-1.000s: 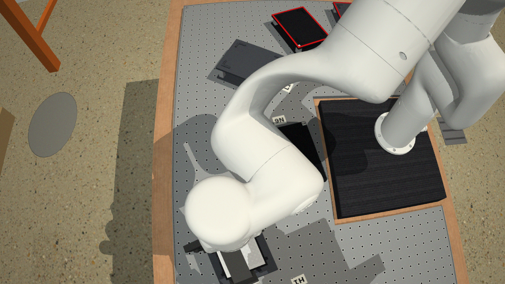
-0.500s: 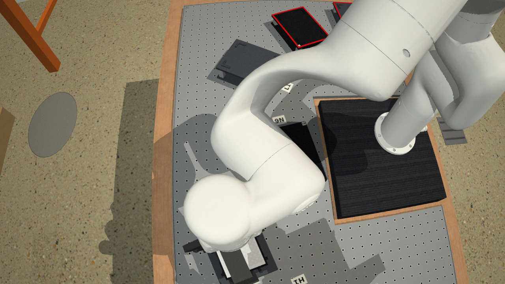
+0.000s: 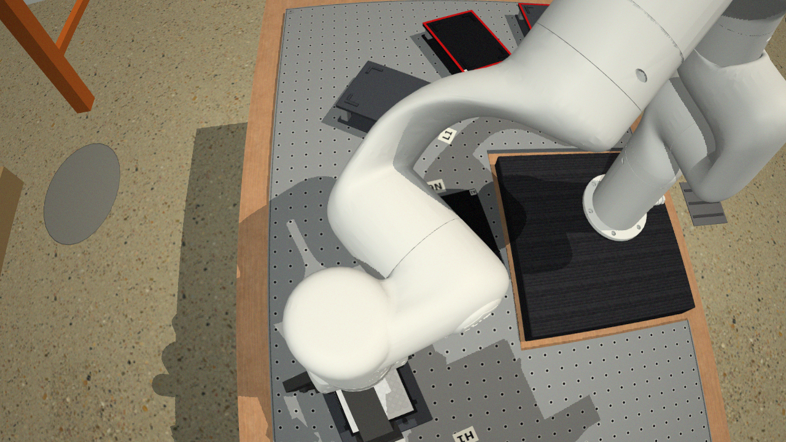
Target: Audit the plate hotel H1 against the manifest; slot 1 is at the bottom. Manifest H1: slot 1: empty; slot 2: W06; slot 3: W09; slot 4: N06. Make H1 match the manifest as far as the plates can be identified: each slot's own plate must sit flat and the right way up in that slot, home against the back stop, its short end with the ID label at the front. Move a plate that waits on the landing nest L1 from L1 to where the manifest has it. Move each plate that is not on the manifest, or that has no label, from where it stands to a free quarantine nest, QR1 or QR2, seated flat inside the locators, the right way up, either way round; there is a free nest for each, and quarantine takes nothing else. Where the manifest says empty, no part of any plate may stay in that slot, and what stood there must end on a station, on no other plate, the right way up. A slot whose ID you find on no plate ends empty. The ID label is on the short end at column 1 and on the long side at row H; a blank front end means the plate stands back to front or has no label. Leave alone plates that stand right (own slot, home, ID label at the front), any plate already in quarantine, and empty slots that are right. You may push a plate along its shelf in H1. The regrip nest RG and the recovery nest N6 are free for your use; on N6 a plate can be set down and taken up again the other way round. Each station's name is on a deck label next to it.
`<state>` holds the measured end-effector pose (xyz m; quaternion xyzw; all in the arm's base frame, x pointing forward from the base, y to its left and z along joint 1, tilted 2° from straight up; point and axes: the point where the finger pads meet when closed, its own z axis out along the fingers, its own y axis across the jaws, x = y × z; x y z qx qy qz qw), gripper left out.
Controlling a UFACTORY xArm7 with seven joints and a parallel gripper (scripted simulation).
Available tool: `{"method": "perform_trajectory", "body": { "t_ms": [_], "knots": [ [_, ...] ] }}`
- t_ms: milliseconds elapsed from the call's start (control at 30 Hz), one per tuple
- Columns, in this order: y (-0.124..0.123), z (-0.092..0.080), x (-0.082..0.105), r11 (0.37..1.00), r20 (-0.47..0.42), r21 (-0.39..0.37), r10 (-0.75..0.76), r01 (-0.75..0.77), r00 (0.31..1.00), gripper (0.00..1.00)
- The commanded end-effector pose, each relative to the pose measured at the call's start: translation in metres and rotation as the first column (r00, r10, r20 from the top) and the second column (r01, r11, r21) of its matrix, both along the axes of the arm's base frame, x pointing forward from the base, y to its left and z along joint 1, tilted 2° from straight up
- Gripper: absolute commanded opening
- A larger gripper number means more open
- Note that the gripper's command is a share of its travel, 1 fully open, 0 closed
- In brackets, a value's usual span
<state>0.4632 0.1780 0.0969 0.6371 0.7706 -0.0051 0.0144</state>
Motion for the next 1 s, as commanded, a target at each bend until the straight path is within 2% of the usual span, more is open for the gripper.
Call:
{"method": "perform_trajectory", "body": {
  "t_ms": [0,967],
  "knots": [
    [0.001,0.005,0.001,1.0,0.005,0.001,0.0,0.0,1.0,0.0],
    [0.001,0.022,0.001,1.0,0.005,0.001,0.0,0.0,1.0,0.0]
  ]
}}
